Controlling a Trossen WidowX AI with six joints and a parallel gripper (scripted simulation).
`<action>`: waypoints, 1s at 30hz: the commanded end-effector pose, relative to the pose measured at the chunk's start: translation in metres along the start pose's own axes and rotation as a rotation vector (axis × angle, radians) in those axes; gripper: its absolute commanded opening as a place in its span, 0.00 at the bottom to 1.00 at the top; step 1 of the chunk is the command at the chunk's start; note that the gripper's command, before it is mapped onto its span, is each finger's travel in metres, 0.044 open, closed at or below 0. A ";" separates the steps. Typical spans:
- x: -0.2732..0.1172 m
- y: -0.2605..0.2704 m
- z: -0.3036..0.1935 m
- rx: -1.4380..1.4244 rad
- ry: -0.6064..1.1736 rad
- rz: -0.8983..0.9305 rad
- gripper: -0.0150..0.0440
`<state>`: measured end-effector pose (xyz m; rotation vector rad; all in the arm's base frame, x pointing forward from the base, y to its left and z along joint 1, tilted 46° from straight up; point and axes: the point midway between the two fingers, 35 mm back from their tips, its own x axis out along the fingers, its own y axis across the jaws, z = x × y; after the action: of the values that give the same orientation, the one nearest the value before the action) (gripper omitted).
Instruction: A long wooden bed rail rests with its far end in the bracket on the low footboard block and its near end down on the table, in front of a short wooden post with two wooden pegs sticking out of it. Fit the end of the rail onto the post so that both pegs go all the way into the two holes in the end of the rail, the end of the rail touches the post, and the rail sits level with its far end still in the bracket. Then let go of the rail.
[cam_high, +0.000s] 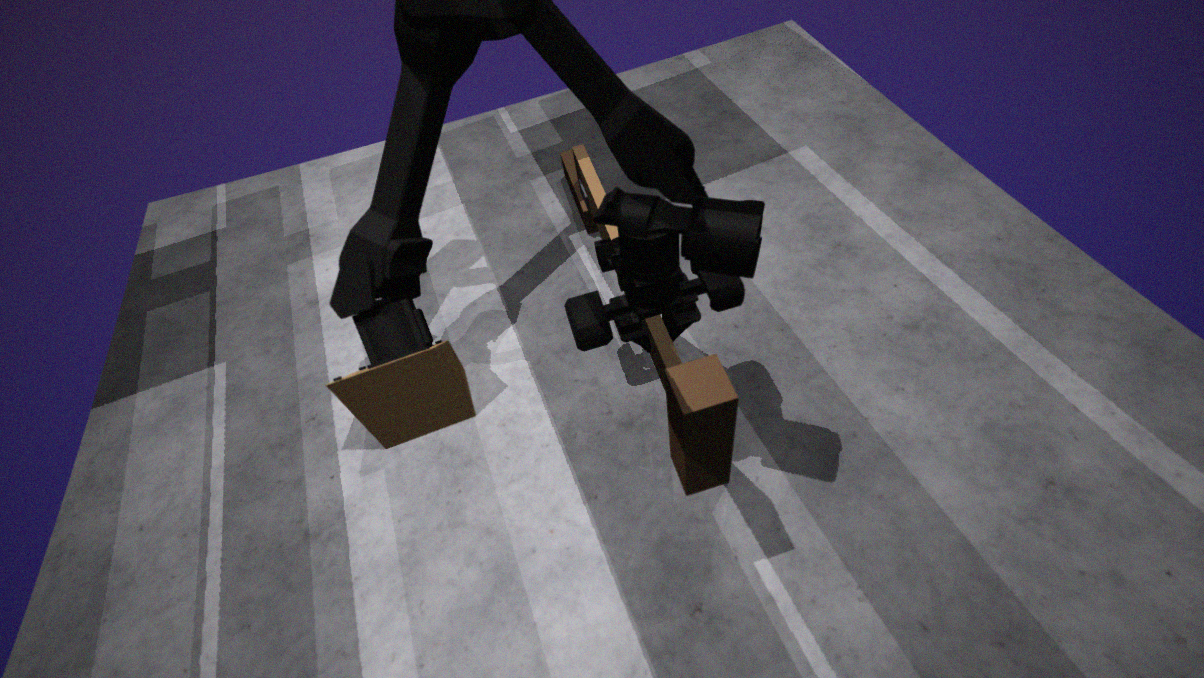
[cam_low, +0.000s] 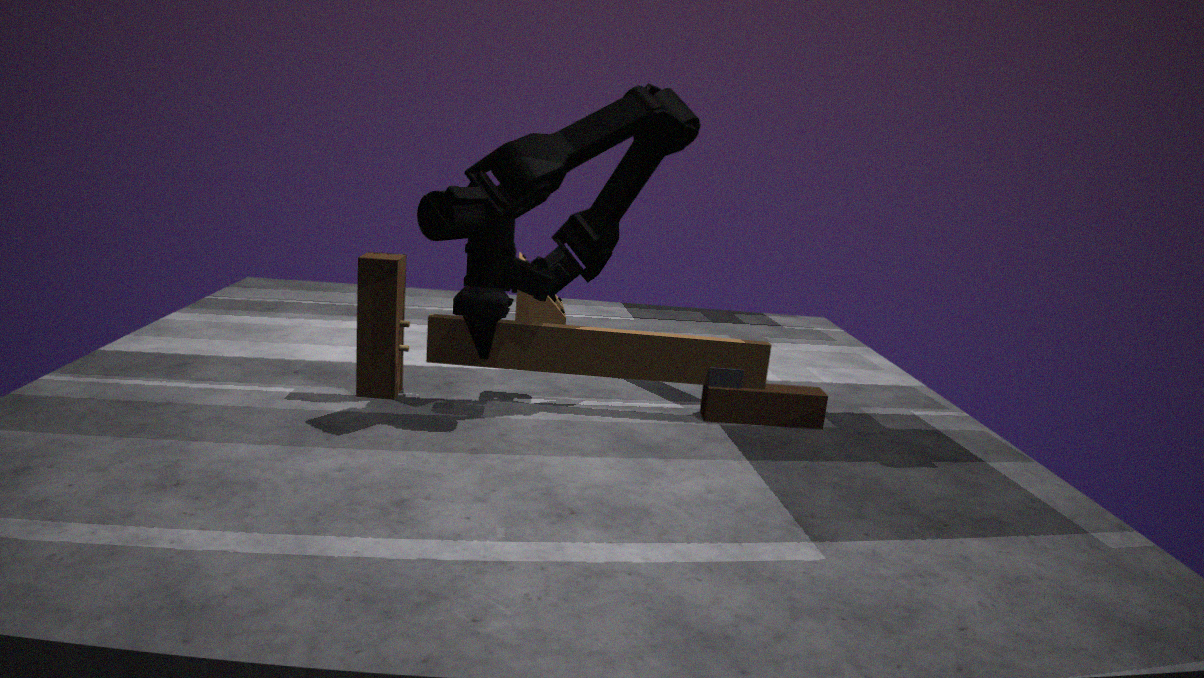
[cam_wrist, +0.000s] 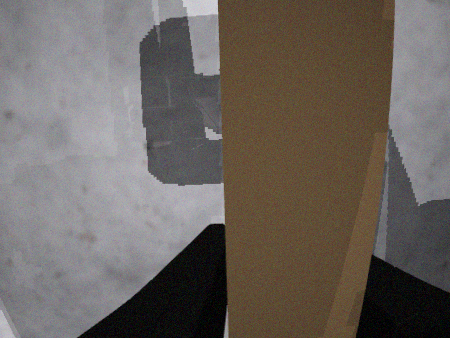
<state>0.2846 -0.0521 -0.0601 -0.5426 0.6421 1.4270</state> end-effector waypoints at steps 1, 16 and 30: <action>-0.003 -0.001 -0.003 -0.001 0.005 -0.007 0.25; -0.002 -0.002 -0.007 -0.001 0.005 -0.007 0.25; -0.003 -0.002 -0.011 -0.001 0.005 -0.007 0.25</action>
<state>0.2847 -0.0573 -0.0658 -0.5410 0.6421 1.4275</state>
